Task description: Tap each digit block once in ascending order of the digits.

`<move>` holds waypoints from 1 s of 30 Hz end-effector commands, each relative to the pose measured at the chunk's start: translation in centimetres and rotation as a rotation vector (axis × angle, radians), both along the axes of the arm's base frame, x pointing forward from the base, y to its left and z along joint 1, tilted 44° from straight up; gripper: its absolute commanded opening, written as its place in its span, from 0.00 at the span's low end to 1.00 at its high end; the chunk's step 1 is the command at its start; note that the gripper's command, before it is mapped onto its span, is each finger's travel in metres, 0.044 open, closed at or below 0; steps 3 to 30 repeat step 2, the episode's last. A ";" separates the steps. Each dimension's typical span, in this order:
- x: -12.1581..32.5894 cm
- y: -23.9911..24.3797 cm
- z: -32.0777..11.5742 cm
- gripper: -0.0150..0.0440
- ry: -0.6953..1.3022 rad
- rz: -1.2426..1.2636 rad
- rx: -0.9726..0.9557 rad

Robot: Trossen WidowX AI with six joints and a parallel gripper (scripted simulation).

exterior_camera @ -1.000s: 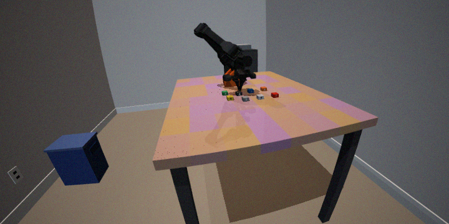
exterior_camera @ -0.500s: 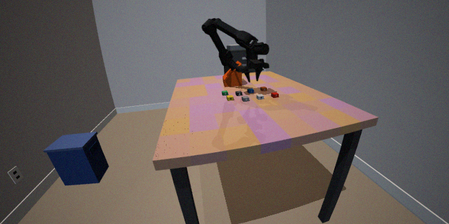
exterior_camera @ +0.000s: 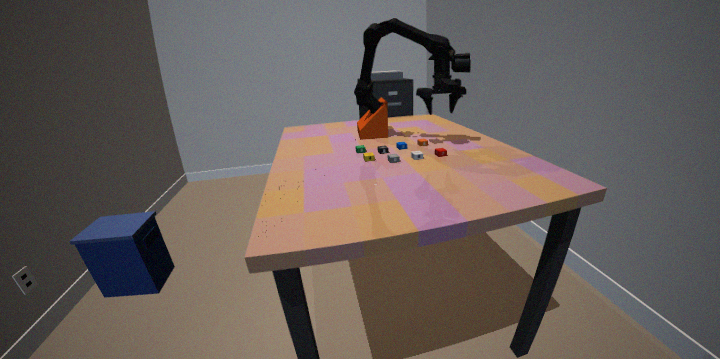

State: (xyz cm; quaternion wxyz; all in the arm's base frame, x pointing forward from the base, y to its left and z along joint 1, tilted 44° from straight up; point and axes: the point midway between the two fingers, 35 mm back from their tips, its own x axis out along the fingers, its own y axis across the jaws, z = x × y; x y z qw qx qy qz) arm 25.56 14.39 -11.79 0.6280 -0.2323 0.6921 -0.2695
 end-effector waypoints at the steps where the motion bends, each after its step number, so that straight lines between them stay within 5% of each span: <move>1: -0.1 0.7 -0.4 0.93 -0.012 -0.026 -0.004; 30: -0.1 0.7 -0.4 0.93 -0.012 -0.026 -0.004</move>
